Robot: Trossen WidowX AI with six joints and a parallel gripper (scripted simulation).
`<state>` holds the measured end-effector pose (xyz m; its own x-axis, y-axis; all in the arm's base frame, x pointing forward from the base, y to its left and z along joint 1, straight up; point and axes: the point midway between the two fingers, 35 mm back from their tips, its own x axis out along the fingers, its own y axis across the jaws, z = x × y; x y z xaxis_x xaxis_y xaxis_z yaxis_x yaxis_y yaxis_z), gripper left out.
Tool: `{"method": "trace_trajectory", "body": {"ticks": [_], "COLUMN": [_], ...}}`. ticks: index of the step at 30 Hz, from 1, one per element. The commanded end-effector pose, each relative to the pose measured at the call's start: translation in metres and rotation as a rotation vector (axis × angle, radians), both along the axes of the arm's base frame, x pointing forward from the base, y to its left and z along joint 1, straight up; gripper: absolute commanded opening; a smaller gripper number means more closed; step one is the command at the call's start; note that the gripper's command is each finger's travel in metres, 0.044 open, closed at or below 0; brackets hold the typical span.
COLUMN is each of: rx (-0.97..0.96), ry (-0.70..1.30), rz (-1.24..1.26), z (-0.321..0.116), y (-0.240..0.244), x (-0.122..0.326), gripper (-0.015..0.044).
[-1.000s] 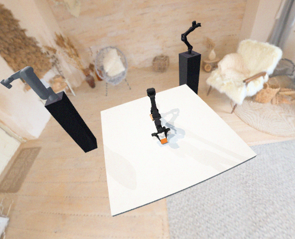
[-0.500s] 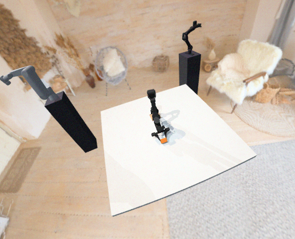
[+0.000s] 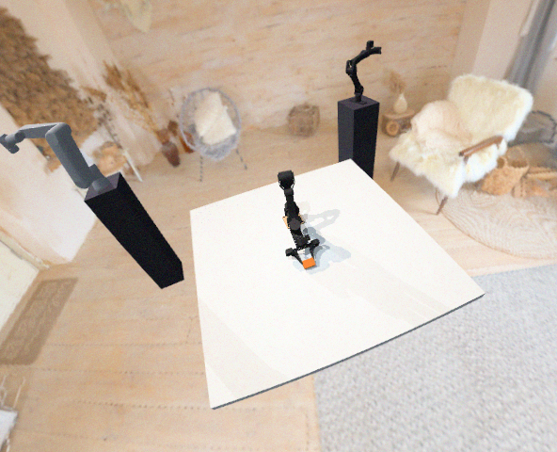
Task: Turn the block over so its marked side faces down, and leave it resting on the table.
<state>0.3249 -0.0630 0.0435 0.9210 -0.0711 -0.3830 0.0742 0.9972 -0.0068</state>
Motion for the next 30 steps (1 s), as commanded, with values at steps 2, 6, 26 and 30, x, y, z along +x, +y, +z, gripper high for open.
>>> {"method": "trace_trajectory", "body": {"ticks": [2, 6, 26, 30], "rx": [0.005, 0.005, 0.005, 0.005], "ry": [-0.001, -0.001, -0.001, -0.001], "rz": [0.001, 0.001, 0.001, 0.001], "z": [-0.0009, -0.0009, -0.0009, -0.0009], "y": [0.0007, 0.0007, 0.0007, 0.0007], "x": [-0.0011, -0.0011, -0.0011, -0.0011], "gripper": [0.0, 0.0, 0.044, 0.044]}}
